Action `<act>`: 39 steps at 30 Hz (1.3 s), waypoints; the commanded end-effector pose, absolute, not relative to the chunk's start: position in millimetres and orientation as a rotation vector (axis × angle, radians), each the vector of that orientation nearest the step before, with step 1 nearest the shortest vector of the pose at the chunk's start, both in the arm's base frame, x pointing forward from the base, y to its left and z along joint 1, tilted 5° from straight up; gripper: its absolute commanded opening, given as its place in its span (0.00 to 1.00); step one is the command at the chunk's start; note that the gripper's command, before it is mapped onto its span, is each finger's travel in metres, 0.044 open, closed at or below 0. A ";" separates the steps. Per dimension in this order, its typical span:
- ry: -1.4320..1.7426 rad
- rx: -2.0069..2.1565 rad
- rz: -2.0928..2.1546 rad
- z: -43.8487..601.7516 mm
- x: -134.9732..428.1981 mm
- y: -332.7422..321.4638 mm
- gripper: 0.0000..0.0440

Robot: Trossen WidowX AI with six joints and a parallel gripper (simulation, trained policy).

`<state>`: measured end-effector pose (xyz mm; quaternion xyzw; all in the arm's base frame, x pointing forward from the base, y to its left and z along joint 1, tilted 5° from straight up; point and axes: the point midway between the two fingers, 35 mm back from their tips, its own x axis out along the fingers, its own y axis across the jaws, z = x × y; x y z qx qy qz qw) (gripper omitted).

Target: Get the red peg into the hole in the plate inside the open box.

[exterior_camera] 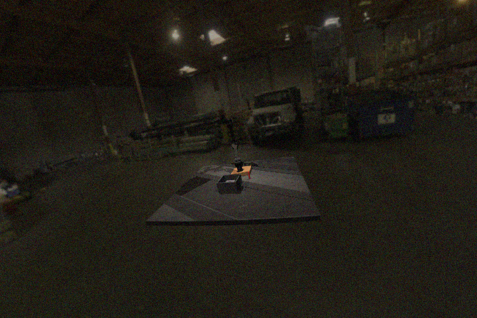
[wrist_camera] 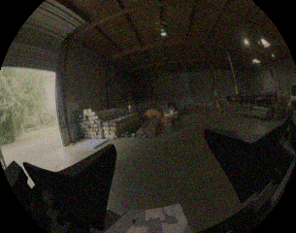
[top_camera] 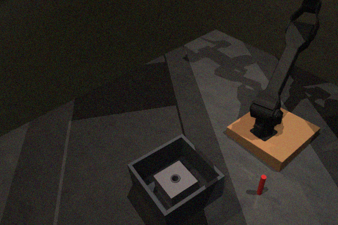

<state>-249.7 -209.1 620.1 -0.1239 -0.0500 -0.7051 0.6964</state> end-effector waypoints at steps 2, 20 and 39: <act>-0.153 -0.274 -1.563 627.6 -238.2 -206.0 0.97; -0.317 -0.380 -1.113 668.1 34.0 -130.0 1.00; -0.040 -0.278 -0.552 516.2 254.1 -24.6 1.00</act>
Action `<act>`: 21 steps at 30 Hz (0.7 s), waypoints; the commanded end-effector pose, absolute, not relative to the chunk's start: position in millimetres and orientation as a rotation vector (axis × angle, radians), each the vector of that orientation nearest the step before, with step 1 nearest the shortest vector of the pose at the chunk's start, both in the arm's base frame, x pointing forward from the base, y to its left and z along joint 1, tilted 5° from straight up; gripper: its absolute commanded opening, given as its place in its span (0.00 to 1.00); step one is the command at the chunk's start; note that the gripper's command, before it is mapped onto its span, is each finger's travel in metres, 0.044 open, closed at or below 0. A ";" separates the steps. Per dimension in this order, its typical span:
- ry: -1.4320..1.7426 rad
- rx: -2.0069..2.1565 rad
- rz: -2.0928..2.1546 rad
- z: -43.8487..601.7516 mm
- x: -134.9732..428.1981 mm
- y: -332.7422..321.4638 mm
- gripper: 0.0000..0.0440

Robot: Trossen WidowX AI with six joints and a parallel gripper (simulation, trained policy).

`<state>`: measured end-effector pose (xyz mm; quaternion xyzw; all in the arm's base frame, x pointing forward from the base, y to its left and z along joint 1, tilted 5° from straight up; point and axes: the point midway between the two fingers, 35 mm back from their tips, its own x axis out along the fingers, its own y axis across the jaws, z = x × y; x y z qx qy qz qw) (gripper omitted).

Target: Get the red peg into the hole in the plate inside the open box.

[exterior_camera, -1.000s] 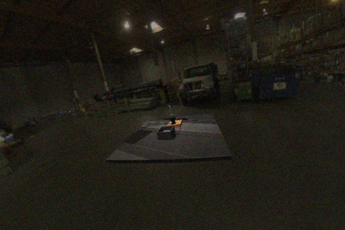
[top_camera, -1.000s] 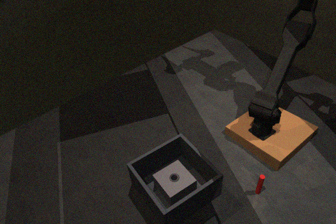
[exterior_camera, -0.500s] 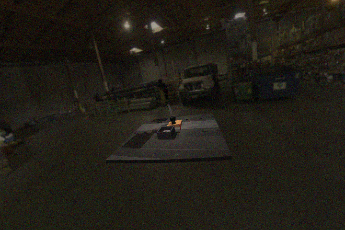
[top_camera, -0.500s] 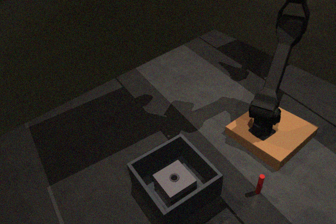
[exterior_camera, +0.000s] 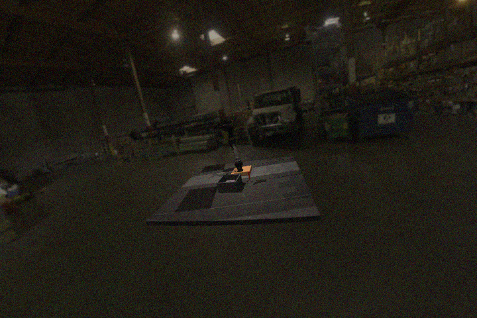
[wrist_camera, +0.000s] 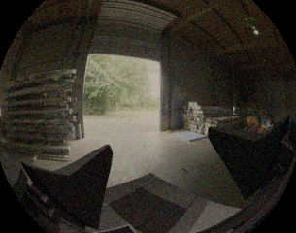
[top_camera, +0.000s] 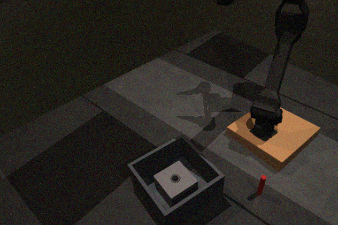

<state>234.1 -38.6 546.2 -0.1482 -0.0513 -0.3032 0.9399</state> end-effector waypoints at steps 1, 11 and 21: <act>-0.016 -0.267 -0.529 505.5 260.3 -19.5 1.00; 0.257 -0.138 -0.340 398.6 293.7 27.0 1.00; 0.567 0.013 -0.260 301.0 284.1 60.4 1.00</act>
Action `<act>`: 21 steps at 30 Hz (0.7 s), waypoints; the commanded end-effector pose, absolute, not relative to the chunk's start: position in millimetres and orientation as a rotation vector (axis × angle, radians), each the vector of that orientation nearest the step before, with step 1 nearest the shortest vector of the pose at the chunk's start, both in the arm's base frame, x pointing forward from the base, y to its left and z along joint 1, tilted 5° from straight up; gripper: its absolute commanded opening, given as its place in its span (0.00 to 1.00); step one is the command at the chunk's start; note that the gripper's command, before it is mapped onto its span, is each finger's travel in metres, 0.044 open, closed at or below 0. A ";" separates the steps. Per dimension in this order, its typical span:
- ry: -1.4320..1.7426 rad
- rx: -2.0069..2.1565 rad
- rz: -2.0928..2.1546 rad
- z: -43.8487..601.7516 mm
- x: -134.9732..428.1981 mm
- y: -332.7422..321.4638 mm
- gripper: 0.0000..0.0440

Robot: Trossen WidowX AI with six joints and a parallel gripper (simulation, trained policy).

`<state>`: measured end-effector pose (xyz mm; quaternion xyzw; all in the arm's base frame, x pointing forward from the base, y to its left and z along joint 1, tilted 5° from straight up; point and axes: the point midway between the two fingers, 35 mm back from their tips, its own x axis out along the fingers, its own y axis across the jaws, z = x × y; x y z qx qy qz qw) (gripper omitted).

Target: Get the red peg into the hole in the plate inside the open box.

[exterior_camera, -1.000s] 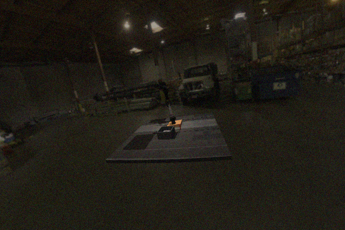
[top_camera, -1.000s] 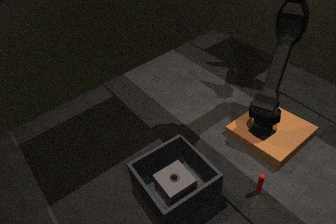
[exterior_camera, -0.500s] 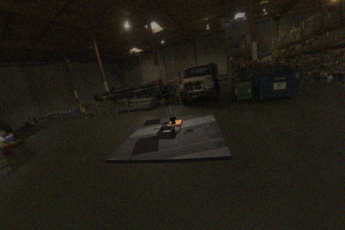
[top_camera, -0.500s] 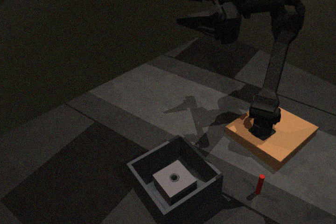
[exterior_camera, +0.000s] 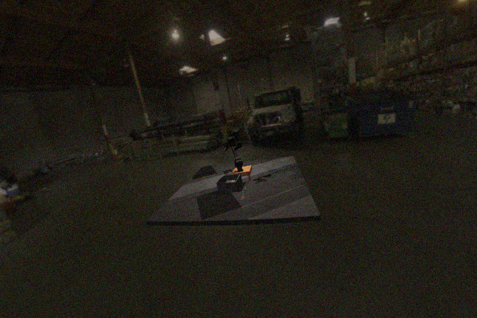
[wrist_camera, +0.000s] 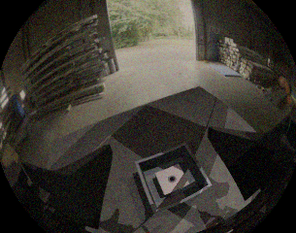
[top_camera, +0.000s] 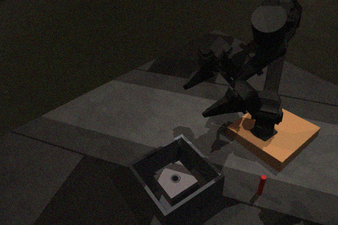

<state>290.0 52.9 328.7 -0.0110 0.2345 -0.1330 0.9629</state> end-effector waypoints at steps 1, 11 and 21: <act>0.599 0.029 -0.259 292.2 281.4 63.0 1.00; 0.913 0.184 -0.310 215.1 242.3 83.5 1.00; 1.196 0.294 -0.459 155.0 194.5 100.0 1.00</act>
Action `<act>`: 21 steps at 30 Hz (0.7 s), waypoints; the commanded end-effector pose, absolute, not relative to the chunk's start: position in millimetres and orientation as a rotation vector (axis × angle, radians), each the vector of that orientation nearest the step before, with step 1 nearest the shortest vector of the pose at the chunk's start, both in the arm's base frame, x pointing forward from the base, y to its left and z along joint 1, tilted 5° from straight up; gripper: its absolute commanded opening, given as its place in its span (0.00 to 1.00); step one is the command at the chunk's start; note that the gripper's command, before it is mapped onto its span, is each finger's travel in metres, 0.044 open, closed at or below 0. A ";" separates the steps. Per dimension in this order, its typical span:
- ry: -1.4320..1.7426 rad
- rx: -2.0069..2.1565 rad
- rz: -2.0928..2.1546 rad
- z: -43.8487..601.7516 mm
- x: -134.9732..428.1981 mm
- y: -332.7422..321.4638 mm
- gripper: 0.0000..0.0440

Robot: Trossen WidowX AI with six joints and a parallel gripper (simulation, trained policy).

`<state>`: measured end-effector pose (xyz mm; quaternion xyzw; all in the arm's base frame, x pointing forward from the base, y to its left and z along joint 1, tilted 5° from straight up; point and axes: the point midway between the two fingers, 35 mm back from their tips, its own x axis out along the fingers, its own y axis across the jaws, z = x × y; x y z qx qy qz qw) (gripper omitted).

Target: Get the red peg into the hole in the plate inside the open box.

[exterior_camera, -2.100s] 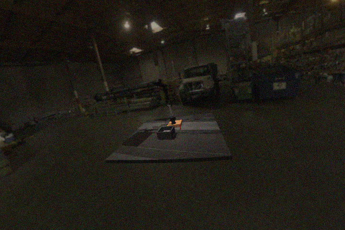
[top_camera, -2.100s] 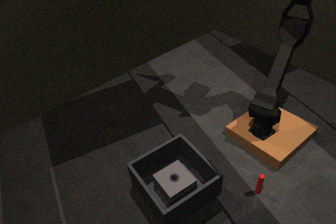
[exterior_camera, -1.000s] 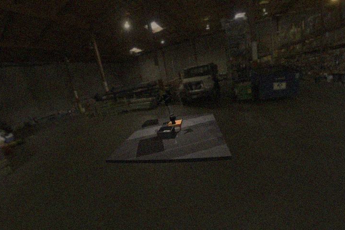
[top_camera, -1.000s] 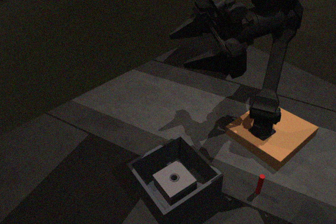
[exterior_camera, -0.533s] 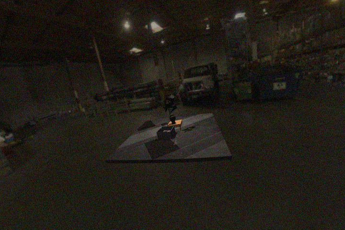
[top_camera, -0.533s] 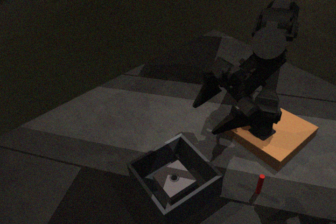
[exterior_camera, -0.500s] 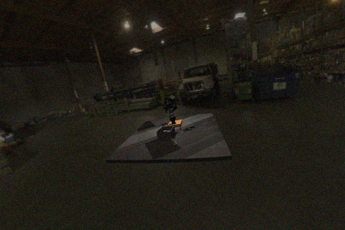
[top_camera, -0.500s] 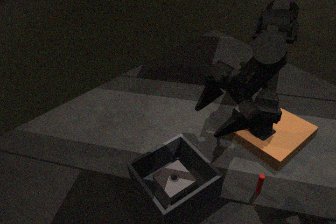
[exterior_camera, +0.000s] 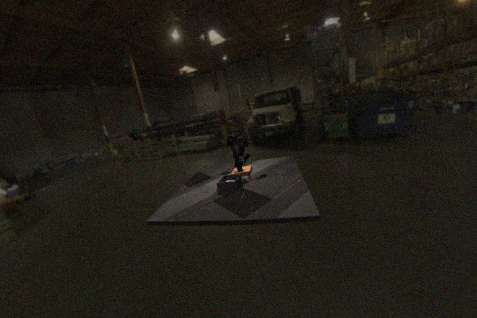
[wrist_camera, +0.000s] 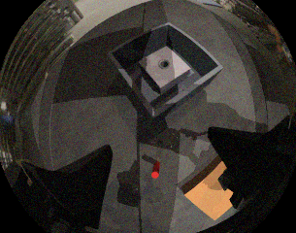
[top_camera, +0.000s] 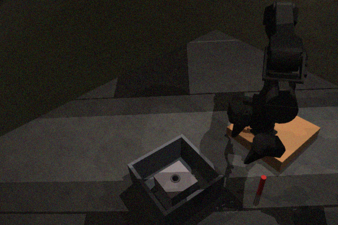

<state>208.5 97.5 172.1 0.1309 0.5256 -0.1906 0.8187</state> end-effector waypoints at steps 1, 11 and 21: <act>1.219 0.300 -0.475 149.9 190.4 101.5 1.00; 1.373 0.355 -0.593 104.5 166.9 117.3 1.00; 1.418 0.408 -0.616 61.6 166.1 131.8 1.00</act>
